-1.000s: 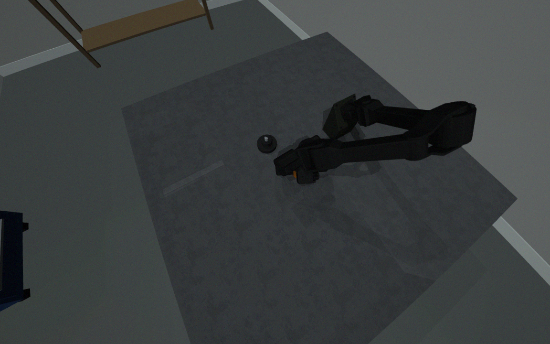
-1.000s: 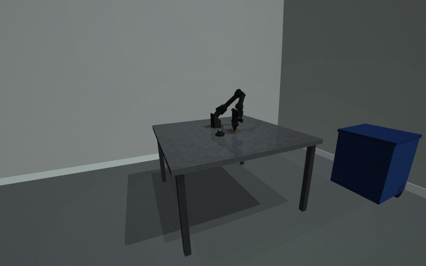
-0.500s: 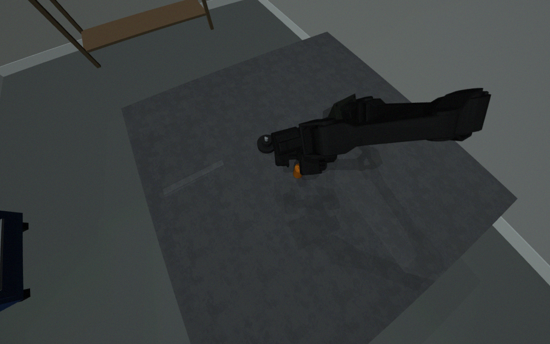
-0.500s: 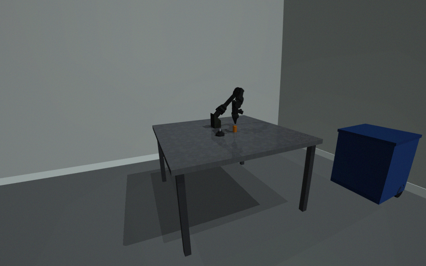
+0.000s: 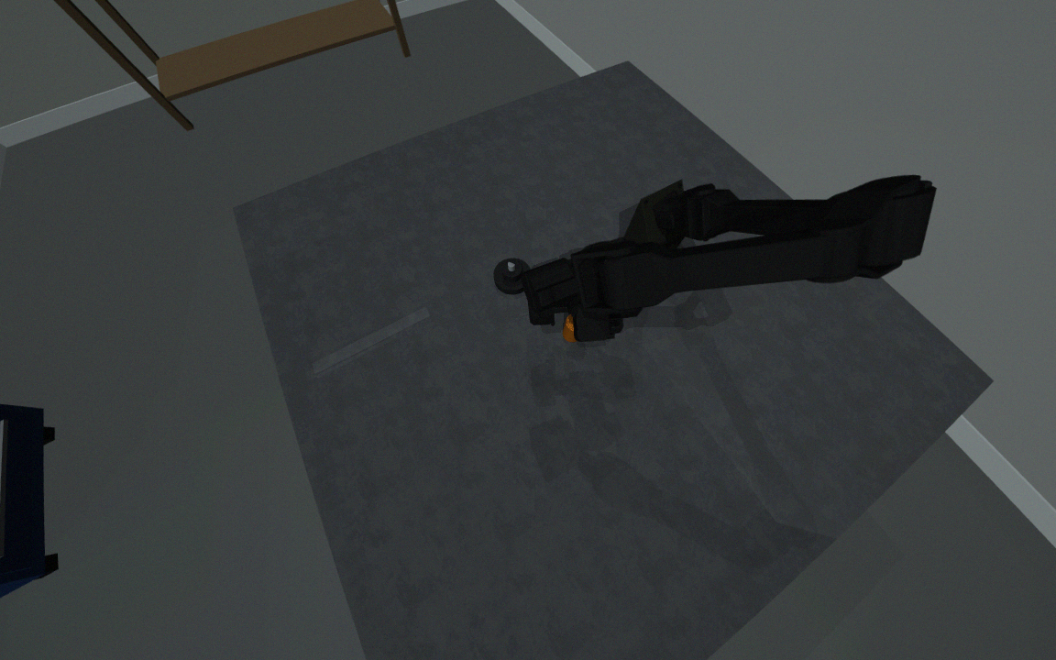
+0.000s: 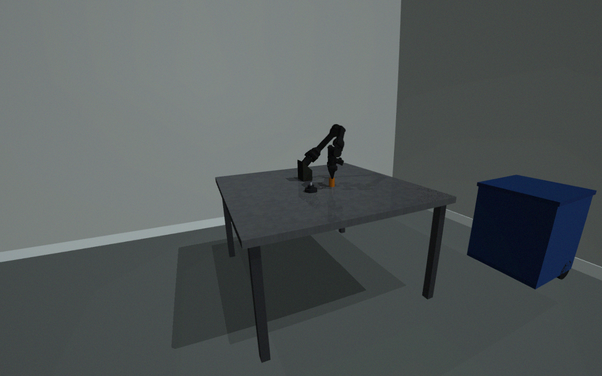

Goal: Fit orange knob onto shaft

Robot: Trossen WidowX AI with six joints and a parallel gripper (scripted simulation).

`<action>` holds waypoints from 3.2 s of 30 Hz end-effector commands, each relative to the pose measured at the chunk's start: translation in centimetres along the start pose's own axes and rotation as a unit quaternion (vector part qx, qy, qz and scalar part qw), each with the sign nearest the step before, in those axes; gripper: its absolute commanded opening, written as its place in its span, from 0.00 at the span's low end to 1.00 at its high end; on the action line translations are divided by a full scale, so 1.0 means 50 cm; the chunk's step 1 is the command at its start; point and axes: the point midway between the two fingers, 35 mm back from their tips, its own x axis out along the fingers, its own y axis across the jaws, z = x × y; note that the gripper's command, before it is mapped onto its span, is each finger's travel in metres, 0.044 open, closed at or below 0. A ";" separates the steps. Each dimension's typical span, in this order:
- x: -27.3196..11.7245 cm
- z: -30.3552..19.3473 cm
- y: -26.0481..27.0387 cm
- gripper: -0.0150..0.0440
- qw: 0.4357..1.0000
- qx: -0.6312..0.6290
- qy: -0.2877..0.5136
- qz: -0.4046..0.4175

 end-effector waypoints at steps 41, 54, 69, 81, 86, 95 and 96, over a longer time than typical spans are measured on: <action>0.115 -0.001 0.004 0.73 1.000 0.002 -0.002 0.002; 0.101 -0.001 -0.001 0.29 1.000 0.002 -0.001 0.001; 0.013 -0.003 -0.018 0.25 1.000 0.003 0.005 -0.003; -0.060 -0.004 -0.025 0.25 1.000 0.003 0.006 -0.003; -0.092 -0.005 -0.026 0.25 1.000 0.003 0.005 -0.002; -0.149 -0.005 -0.024 0.25 1.000 0.003 0.003 0.000; -0.156 -0.005 -0.024 0.25 1.000 0.003 0.002 0.000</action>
